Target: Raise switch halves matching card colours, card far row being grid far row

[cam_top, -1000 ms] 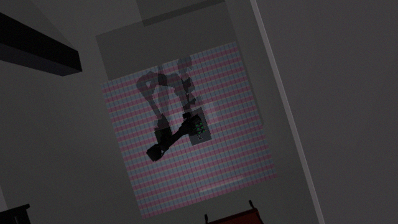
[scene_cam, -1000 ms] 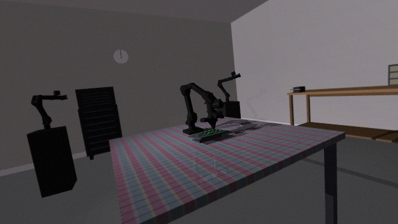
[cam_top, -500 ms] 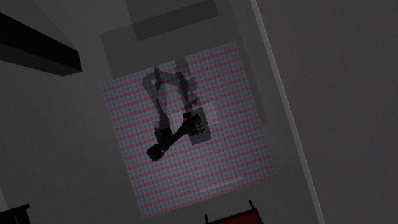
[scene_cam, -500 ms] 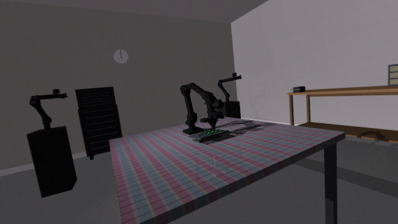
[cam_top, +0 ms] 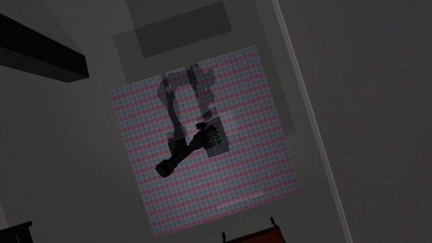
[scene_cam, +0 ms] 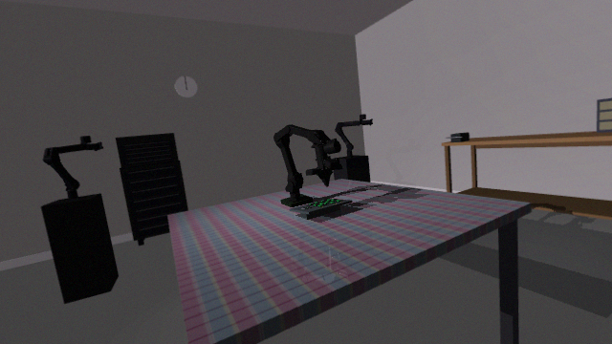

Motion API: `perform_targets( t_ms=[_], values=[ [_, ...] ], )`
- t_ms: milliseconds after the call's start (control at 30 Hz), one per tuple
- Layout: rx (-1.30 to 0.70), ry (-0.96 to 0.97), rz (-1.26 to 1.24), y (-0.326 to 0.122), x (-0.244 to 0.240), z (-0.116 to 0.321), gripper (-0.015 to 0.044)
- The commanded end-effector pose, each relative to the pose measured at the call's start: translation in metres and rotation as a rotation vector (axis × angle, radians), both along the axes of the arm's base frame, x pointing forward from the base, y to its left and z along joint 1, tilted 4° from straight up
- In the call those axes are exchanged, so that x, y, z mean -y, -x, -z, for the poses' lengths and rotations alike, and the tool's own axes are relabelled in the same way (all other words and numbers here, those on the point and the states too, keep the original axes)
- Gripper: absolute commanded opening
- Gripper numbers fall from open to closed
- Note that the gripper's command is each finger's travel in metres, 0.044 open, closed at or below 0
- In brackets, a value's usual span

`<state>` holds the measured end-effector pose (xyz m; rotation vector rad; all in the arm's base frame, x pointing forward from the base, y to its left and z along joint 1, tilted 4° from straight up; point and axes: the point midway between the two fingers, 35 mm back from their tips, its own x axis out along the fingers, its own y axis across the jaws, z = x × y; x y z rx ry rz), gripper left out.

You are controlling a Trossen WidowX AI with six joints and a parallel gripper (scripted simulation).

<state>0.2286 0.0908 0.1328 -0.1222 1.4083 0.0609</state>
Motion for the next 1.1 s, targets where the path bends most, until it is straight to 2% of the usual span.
perform_targets(
  t_ms=[0, 167, 233, 367, 1067],
  values=[
    [-0.007, 0.007, 0.003, 0.001, 0.006, -0.003, 0.0000],
    [-0.006, 0.010, 0.003, -0.002, 0.035, -0.004, 0.0000],
    [-0.008, 0.010, 0.004, -0.003, 0.035, -0.001, 0.0000],
    [-0.031, 0.013, 0.005, -0.009, 0.037, 0.030, 0.0000],
    [-0.031, 0.013, 0.005, -0.012, 0.038, 0.054, 0.0000]
  ],
)
